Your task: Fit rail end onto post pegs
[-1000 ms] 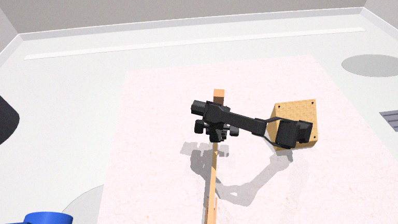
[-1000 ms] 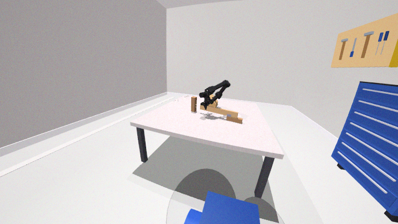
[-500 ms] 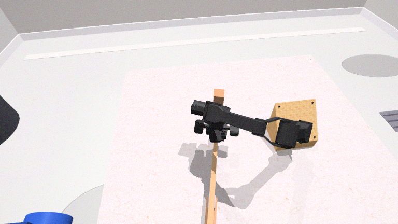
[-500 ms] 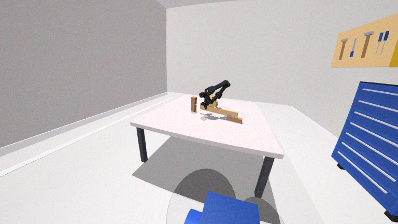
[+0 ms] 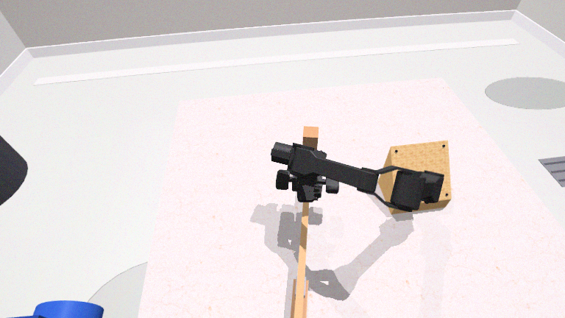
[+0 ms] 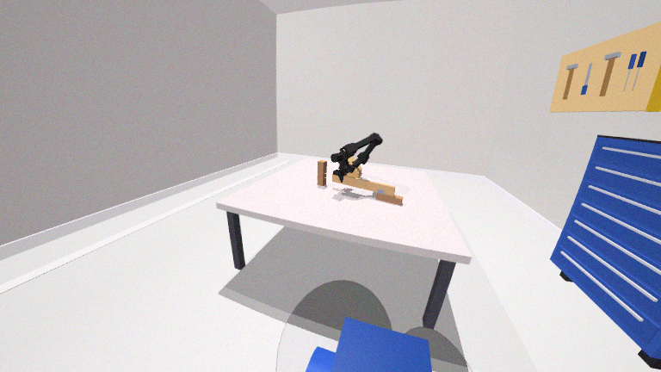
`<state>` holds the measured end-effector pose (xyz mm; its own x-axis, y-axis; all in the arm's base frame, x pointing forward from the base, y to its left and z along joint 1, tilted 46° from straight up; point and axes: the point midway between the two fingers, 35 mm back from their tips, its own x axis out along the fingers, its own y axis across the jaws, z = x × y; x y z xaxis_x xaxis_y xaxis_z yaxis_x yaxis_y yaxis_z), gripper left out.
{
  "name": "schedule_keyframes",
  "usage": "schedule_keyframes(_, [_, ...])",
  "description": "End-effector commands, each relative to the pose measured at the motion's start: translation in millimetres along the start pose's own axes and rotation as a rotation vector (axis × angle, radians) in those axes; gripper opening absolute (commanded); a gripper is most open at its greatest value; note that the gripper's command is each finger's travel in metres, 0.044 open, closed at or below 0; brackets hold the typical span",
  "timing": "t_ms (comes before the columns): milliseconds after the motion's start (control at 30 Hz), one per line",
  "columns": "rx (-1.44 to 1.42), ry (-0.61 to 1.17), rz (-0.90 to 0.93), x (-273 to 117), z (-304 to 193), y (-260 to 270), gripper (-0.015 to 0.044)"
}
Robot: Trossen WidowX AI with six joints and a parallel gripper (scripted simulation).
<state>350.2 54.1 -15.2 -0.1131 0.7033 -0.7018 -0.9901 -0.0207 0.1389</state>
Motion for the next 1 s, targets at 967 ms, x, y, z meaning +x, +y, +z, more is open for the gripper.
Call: schedule_keyframes(967, [0.0,0.0,-0.002,-2.3,-11.5,0.3,0.0])
